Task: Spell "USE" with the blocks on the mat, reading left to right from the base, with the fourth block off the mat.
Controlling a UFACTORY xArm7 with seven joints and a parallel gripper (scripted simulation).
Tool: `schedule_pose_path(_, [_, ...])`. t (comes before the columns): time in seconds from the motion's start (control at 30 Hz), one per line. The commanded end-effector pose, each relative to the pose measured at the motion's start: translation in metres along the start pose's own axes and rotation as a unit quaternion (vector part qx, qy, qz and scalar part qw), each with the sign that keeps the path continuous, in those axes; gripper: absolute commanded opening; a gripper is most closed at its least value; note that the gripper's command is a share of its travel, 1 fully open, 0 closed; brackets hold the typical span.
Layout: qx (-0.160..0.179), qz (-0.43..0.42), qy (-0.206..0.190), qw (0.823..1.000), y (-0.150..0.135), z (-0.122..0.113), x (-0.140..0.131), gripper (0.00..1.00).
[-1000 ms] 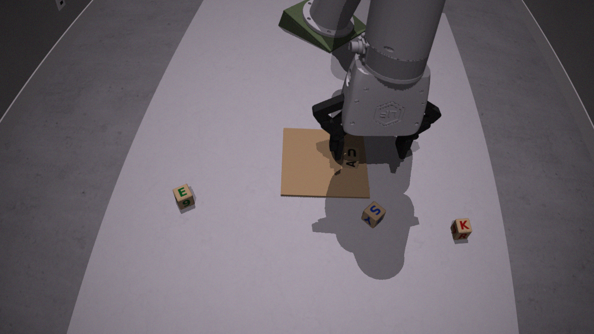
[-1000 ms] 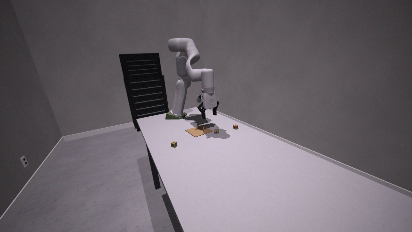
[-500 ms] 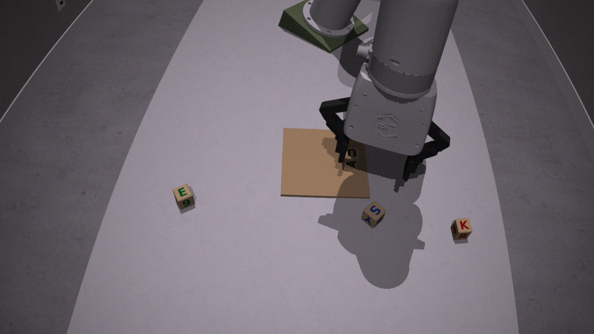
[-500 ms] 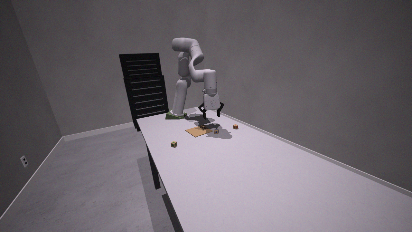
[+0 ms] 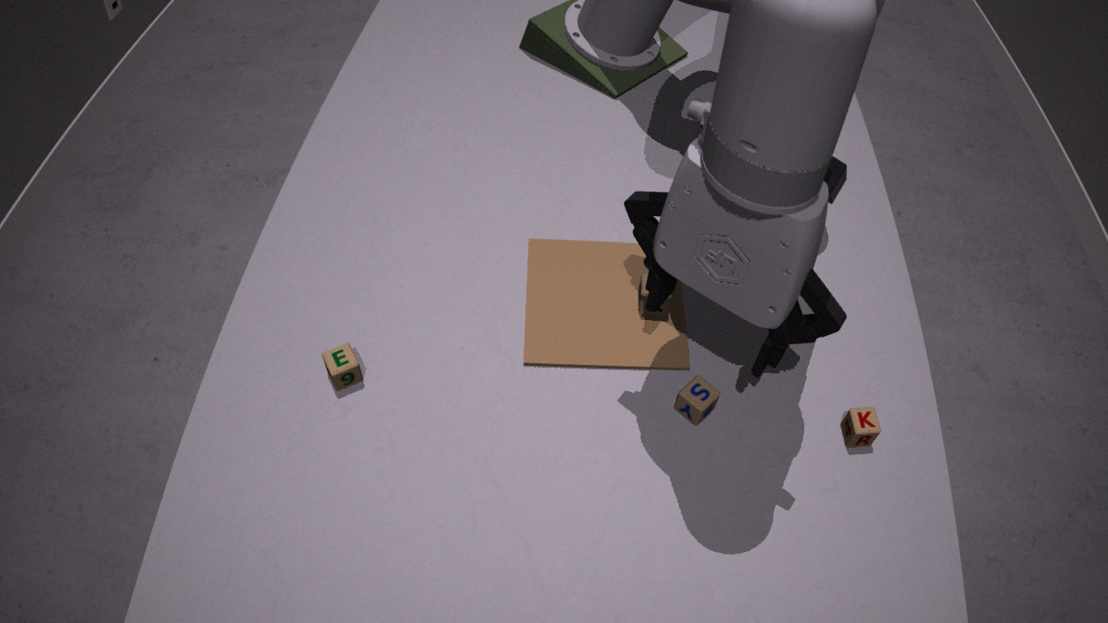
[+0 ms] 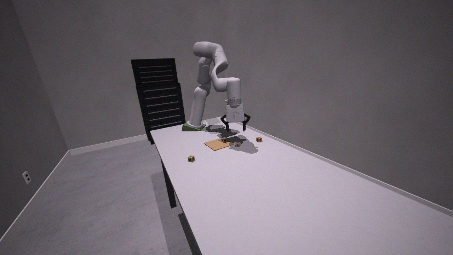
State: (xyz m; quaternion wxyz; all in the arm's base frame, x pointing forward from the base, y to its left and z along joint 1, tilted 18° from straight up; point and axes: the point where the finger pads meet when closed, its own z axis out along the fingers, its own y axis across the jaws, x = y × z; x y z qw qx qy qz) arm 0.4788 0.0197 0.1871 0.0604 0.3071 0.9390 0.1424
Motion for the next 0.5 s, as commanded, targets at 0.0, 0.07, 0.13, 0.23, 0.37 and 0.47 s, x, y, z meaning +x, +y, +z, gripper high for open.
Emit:
schedule_pose_path(0.0, [0.000, 0.060, -0.001, 0.998, 0.0064, 0.0018, -0.0037, 1.00])
schedule_pose_path(0.07, [0.000, 0.071, -0.001, 0.997, 0.0075, 0.0025, -0.0041, 1.00])
schedule_pose_path(0.13, [-0.001, 0.074, -0.001, 0.997, 0.0078, 0.0026, -0.0042, 1.00])
schedule_pose_path(0.23, [-0.001, 0.074, -0.001, 0.997, 0.0078, 0.0026, -0.0042, 1.00])
schedule_pose_path(0.37, [-0.001, 0.074, -0.001, 0.997, 0.0078, 0.0026, -0.0042, 0.42])
schedule_pose_path(0.47, [-0.001, 0.074, -0.001, 0.997, 0.0078, 0.0026, -0.0042, 0.42])
